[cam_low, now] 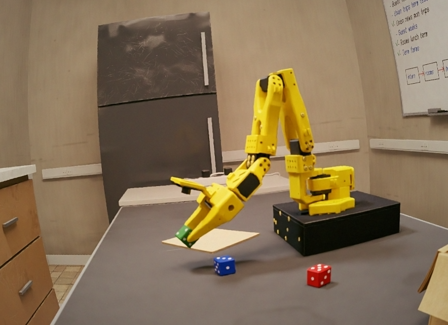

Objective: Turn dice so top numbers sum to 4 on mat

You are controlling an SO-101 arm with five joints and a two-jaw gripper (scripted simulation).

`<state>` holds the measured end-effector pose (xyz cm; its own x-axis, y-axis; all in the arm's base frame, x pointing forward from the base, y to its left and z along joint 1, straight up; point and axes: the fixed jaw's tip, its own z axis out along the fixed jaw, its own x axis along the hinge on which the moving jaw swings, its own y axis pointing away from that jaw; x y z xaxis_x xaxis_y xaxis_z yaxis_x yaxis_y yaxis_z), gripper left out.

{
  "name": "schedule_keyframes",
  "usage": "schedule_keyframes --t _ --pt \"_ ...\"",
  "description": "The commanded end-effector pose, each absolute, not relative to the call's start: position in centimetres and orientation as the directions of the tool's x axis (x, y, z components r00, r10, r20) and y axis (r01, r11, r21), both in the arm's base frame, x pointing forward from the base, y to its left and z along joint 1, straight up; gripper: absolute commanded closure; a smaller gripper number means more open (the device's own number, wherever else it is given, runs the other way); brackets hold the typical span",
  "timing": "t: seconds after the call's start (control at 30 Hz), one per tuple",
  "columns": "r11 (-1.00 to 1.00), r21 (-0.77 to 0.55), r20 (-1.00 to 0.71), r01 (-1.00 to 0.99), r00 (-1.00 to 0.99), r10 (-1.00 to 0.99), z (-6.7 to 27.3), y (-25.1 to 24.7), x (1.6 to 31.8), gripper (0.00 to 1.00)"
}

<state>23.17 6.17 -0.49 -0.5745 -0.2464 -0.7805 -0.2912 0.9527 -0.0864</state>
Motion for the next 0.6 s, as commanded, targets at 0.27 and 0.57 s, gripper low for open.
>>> schedule_keyframes --t 0.27,0.57 --pt "0.986 -0.037 -0.885 -0.160 -0.454 -0.106 -0.4 4.3 24.5 1.00" --pt "0.995 -0.012 -0.920 -0.104 -0.388 -0.051 -0.2 3.2 24.7 1.00"
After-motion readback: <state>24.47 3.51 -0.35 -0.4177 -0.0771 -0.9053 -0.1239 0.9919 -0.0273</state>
